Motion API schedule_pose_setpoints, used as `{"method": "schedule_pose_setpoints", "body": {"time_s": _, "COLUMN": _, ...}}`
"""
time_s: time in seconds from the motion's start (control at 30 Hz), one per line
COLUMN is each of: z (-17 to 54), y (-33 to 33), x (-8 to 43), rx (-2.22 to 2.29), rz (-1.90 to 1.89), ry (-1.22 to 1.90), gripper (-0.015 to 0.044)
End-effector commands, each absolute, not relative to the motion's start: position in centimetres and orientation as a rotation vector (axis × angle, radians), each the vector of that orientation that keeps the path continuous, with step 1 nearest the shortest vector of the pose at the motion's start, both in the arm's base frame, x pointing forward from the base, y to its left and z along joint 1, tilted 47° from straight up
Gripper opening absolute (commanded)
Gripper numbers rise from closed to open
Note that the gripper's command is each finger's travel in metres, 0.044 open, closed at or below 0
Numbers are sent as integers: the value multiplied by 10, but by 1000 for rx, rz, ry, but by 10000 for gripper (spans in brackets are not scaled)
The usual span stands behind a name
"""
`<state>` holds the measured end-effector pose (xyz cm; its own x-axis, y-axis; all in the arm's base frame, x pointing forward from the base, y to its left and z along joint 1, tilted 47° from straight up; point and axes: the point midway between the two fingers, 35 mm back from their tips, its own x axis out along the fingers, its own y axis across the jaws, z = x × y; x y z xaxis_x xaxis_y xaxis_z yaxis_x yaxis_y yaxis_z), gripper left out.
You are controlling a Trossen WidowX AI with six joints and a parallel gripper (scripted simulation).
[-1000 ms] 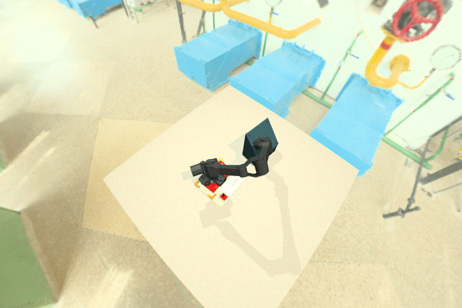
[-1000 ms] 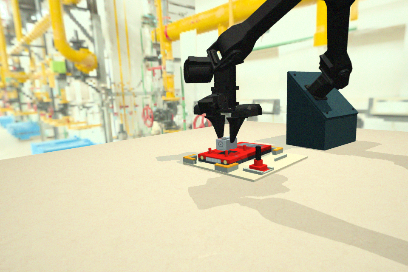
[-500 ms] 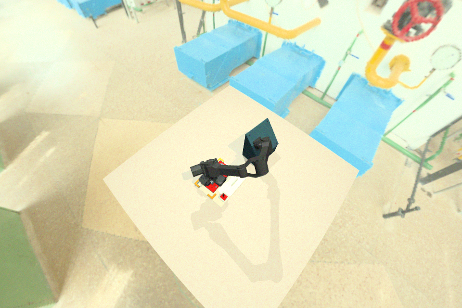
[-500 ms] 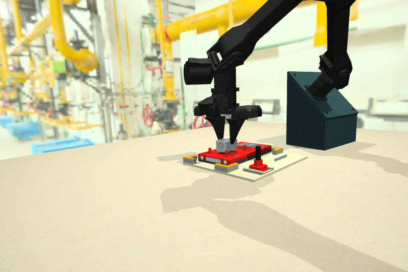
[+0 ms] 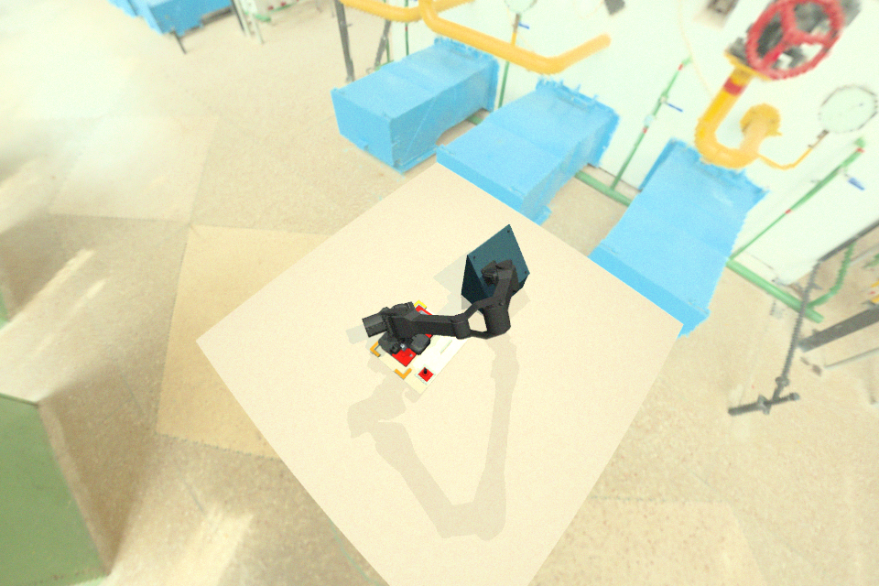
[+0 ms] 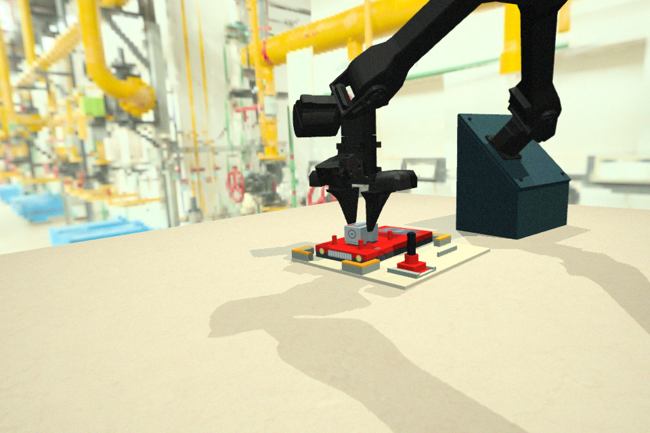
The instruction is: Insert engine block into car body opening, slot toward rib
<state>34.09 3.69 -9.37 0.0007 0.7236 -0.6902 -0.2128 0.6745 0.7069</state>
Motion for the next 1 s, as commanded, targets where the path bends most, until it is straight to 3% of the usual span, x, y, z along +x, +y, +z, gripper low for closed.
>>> {"method": "schedule_pose_setpoints", "body": {"time_s": 0.0, "z": -94, "y": 39, "x": 340, "rx": 472, "rz": 778, "ry": 1388, "gripper": 159}}
{"method": "schedule_pose_setpoints", "body": {"time_s": 0.97, "z": -97, "y": 41, "x": 340, "rx": 471, "rz": 779, "ry": 1387, "gripper": 159}}
